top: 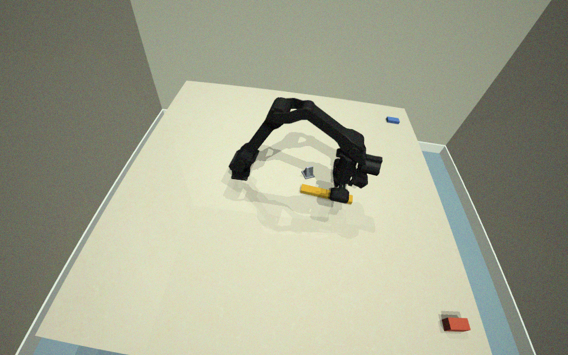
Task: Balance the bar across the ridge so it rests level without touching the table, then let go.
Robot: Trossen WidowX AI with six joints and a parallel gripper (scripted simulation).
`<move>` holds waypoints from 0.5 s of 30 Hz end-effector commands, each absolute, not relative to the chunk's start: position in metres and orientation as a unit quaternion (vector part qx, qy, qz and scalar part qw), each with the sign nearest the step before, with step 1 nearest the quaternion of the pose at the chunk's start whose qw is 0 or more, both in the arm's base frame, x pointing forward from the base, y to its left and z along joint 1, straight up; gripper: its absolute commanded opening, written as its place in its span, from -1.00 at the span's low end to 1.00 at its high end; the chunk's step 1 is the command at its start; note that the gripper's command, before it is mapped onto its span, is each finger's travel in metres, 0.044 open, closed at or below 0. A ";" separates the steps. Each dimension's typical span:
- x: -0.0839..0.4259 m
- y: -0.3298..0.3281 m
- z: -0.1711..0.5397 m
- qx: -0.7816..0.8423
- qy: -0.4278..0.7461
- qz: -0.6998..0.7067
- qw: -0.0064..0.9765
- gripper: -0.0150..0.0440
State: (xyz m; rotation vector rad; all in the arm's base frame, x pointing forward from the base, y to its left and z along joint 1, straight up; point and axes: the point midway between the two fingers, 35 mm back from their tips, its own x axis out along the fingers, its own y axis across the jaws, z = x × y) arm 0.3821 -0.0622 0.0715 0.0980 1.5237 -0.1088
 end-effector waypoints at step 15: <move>0.381 -0.062 0.052 0.047 0.693 -0.049 0.717 0.58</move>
